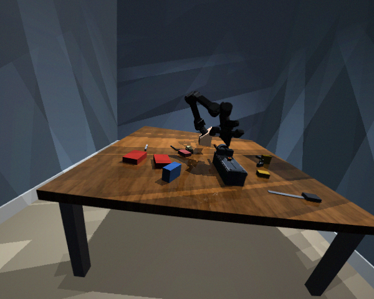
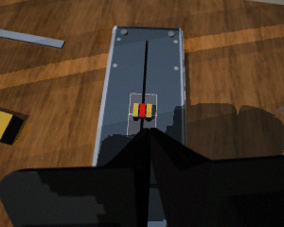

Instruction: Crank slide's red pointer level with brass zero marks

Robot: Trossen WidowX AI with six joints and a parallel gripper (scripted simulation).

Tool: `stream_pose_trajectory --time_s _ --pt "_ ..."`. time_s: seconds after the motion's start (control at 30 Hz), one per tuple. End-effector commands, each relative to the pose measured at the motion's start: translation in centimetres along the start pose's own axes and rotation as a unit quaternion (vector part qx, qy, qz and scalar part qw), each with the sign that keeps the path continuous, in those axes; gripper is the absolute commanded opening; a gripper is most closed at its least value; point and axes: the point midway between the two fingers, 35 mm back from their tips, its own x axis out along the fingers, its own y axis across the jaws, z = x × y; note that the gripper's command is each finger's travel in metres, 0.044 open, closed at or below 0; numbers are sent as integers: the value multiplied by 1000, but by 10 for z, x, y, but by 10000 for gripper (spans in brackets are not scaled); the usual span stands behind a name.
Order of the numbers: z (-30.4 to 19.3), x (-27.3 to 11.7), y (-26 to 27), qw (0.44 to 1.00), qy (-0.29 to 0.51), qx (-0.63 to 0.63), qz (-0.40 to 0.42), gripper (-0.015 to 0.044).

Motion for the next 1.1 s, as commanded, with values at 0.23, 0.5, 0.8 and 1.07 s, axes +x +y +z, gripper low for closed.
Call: stream_pose_trajectory --time_s 0.23,0.5,0.8,1.07 --pt "0 0 0 1000 0 0 0 26" --pt "0 0 0 1000 0 0 0 236" --pt "0 0 0 1000 0 0 0 440" --pt "0 0 0 1000 0 0 0 230"
